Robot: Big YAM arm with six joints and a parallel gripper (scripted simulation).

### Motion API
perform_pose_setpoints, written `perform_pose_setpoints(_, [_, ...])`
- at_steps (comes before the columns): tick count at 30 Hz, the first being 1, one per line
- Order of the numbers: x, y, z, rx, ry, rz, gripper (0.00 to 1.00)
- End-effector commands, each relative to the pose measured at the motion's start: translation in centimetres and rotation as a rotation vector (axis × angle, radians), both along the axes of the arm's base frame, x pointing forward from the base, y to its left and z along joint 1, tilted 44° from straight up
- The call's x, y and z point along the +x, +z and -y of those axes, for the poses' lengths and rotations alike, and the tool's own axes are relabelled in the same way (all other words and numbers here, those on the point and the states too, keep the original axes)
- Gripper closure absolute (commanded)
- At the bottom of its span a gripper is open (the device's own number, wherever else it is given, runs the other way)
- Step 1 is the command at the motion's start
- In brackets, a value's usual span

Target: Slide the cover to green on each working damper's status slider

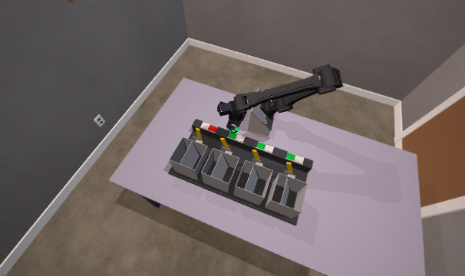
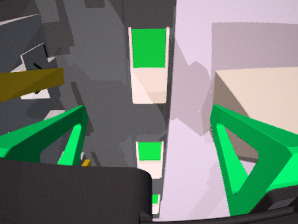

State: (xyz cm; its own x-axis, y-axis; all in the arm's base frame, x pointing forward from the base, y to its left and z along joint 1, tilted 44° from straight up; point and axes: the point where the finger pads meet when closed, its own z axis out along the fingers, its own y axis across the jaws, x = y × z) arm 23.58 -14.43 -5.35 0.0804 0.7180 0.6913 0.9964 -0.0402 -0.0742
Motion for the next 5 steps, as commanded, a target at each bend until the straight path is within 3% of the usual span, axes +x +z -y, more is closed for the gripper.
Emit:
perform_pose_setpoints(1, [0.45,-0.03,0.40,-0.012,0.016,0.019,0.00])
perform_pose_setpoints(5, [0.45,-0.03,0.40,-0.012,0.016,0.019,0.00])
